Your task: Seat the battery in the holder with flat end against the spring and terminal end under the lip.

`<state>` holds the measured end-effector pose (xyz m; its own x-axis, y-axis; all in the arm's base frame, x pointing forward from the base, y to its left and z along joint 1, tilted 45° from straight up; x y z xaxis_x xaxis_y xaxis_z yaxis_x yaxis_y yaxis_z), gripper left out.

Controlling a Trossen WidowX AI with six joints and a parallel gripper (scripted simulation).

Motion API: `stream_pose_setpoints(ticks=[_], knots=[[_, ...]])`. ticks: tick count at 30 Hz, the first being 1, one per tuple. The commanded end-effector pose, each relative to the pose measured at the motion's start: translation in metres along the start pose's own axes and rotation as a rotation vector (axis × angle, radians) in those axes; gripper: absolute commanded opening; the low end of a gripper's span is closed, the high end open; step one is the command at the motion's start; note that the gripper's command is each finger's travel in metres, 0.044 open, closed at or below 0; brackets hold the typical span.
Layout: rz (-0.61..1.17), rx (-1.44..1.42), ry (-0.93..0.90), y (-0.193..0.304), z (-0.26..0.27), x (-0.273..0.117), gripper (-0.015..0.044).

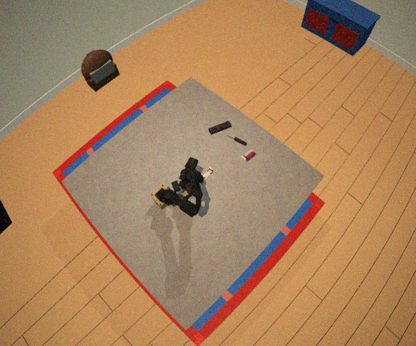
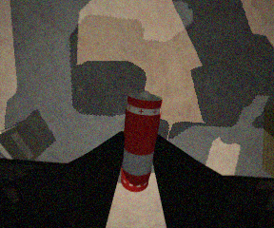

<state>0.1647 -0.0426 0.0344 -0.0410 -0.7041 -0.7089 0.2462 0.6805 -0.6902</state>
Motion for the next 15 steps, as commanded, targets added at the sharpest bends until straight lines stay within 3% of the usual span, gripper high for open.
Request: stream_pose_setpoints(ticks=[1, 7, 15], knots=[[0.009, 0.01, -0.013, 0.0, 0.002, -0.026, 0.0072], [0.007, -0.02, -0.014, -0.001, 0.003, -0.031, 0.0072], [0.006, -0.379, -0.015, 0.003, 0.028, -0.04, 0.0072]])
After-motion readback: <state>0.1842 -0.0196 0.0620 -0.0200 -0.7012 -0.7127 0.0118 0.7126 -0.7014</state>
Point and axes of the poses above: the point midway between the two fingers, 35 mm back from their tips, its own x axis out along the fingers, its own z axis across the jaws, y = z × x, the point moved 4 cm from there along -x, back along the fingers, and after that the axes turned 9 degrees about -x, right-handed, at the moved point
